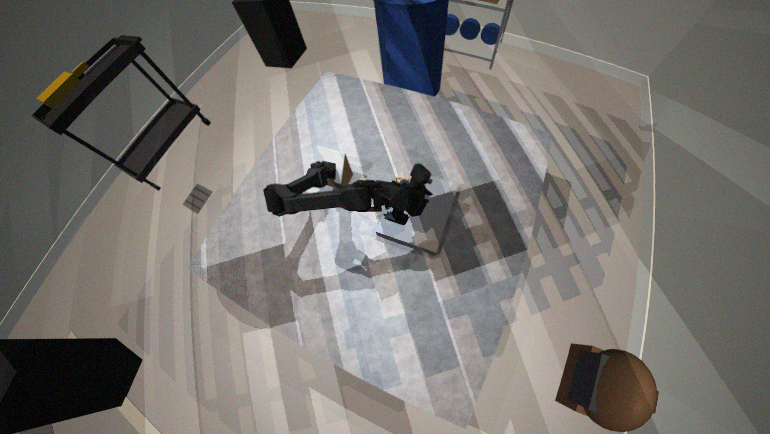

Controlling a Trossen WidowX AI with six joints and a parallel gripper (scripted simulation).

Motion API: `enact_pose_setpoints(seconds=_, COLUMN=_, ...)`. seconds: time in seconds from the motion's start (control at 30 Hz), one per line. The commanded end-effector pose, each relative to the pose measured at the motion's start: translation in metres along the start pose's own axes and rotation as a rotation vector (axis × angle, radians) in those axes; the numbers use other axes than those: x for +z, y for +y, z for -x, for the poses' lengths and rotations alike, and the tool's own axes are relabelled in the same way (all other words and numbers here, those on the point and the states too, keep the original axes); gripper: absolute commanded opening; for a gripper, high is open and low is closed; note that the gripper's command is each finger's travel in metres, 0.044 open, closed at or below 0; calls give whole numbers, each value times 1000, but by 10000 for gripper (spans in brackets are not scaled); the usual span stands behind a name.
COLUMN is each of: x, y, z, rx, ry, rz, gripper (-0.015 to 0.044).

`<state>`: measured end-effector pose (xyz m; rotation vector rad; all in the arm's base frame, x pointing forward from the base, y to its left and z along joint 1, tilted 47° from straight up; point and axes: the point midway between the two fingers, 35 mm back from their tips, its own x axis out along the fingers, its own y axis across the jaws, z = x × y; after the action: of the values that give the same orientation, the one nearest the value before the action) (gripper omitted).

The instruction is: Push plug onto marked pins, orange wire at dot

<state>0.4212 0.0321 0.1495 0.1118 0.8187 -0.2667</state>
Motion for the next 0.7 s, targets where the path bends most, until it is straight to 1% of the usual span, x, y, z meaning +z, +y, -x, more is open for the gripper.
enact_pose_setpoints(seconds=0.0, x=-15, y=6, z=-20, rx=-69, ry=91, rz=10, gripper=115)
enact_pose_setpoints(seconds=0.33, x=-70, y=20, z=-72, rx=-299, ry=329, rz=91, gripper=115)
enact_pose_setpoints(seconds=0.67, x=-130, y=26, z=-109, rx=-555, ry=493, rz=235, gripper=115)
